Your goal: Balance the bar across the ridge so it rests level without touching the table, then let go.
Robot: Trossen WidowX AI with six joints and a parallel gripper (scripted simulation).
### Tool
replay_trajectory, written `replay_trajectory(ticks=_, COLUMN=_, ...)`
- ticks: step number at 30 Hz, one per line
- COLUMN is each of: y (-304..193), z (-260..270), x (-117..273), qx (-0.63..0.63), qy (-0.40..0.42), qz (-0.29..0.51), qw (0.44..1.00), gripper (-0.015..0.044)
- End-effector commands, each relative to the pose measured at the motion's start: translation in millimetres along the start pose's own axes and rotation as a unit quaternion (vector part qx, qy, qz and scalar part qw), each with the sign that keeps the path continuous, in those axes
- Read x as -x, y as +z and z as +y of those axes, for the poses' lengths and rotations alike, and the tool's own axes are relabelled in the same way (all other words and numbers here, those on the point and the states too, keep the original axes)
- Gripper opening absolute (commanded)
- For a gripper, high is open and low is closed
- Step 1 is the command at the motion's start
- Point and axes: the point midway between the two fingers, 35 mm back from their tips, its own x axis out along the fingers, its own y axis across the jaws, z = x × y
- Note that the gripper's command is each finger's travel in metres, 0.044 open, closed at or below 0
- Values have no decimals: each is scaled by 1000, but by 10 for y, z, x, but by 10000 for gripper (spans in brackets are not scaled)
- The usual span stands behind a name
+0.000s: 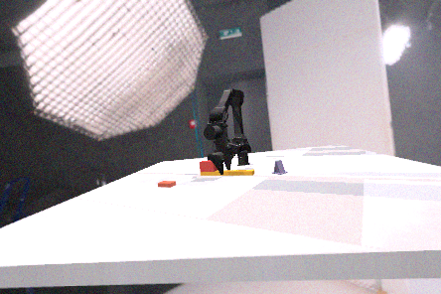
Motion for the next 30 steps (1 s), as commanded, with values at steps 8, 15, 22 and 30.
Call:
replay_trajectory(ticks=8, y=0, z=1, x=-7, qx=0, qy=0, qz=0, qw=1000, gripper=289)
replay_trajectory(ticks=15, y=0, z=1, x=-7, qx=0, qy=0, qz=0, qw=1000, gripper=125)
replay_trajectory(ticks=22, y=0, z=0, x=-3, qx=0, qy=0, qz=0, qw=1000, gripper=58)
replay_trajectory(ticks=30, y=1, z=-34, x=179, qx=0, qy=0, qz=0, qw=1000, gripper=0)
